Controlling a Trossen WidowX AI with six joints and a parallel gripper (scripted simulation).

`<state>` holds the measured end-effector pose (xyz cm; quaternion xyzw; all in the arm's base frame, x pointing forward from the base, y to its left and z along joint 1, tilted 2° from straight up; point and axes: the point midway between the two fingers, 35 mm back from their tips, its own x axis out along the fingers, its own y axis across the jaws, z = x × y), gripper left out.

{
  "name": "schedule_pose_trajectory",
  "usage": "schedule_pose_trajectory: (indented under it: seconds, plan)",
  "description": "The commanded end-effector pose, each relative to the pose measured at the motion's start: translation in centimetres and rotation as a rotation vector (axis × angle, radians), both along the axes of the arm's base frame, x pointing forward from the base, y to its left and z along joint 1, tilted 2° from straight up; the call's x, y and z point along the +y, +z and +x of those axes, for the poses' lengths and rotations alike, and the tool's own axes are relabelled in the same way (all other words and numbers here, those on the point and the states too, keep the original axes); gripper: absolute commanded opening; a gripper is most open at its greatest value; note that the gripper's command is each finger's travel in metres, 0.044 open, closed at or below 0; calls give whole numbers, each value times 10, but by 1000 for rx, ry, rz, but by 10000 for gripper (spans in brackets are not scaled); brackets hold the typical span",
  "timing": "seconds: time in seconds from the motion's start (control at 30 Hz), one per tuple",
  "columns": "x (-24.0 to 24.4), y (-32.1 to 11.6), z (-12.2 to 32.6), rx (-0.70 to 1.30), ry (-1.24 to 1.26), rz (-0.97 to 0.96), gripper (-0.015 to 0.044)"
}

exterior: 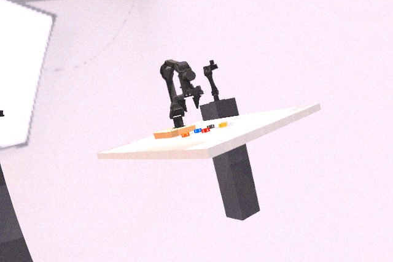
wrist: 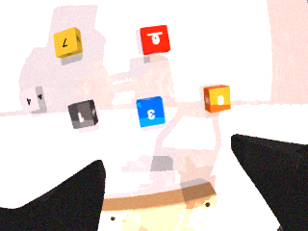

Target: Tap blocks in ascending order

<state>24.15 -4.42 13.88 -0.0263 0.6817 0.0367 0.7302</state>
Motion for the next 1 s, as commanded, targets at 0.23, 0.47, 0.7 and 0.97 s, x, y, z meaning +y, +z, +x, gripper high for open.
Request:
schedule_pose_trajectory:
  seconds: [0.23, 0.47, 0.7, 0.97]
  plan:
    - [0, -3, -3, 11, -5, -2, 400]
    - [49, -1, 11, 10, -4, 3, 400]
    - [102, 1, 13, 9, -4, 9, 400]
    - [102, 1, 13, 9, -4, 9, 400]
